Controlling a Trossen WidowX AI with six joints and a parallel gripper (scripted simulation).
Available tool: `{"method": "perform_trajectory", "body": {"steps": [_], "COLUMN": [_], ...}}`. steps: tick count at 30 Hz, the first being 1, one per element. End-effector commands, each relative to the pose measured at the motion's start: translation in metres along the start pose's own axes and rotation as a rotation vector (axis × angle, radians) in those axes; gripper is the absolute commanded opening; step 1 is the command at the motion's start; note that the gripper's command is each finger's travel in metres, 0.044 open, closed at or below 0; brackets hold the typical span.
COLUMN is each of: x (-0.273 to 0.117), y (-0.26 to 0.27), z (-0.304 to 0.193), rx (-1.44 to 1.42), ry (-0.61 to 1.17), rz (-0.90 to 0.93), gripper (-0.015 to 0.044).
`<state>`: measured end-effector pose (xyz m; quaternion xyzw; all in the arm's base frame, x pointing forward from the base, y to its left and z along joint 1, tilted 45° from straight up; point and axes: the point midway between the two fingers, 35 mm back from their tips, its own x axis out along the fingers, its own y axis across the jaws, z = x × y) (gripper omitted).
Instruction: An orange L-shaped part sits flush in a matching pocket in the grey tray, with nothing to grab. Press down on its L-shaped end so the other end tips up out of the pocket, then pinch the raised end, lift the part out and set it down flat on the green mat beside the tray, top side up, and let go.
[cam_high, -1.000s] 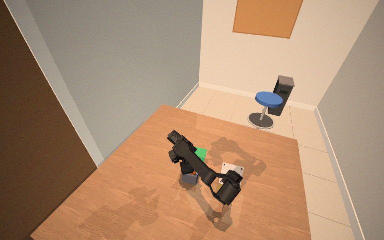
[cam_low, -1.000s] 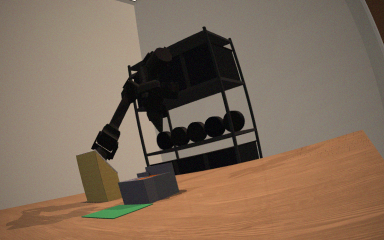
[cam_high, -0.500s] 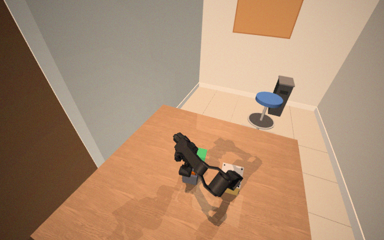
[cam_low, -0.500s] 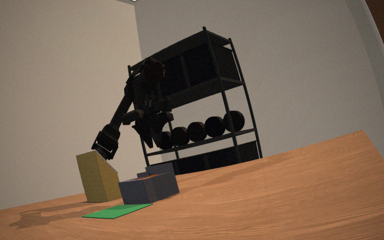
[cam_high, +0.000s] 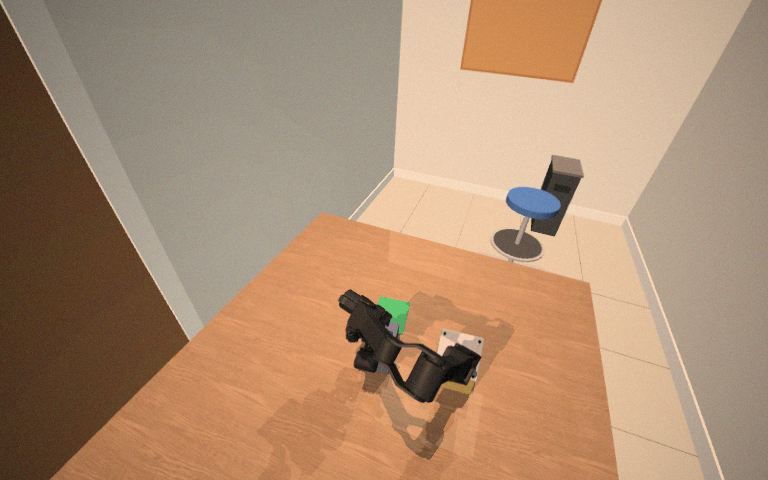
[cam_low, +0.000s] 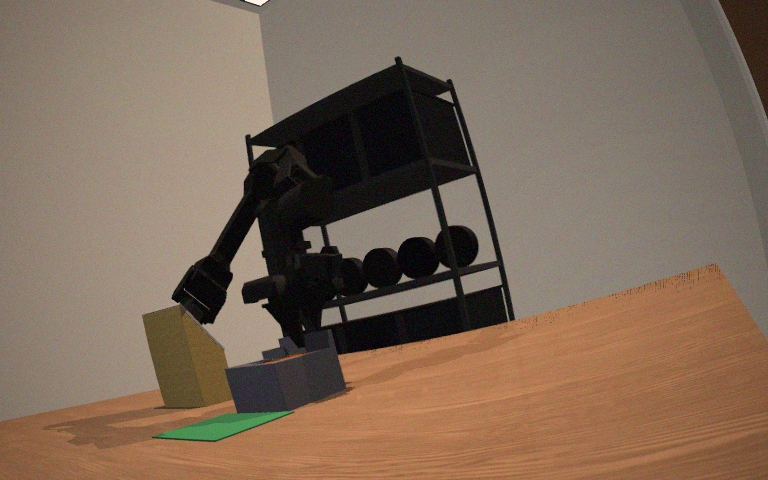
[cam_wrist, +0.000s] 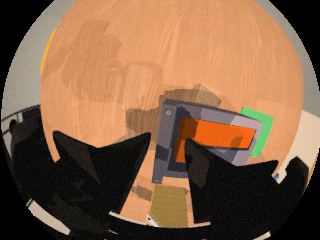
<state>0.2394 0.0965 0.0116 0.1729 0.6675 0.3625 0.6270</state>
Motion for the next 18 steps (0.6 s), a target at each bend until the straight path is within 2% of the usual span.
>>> {"method": "perform_trajectory", "body": {"steps": [1,18], "x": [0.008,0.035], "y": [0.000,0.001], "z": [-0.003,-0.004], "rx": [0.010,0.010], "ry": [0.012,0.012], "rz": [0.007,0.009], "gripper": [0.0180,0.0180]}}
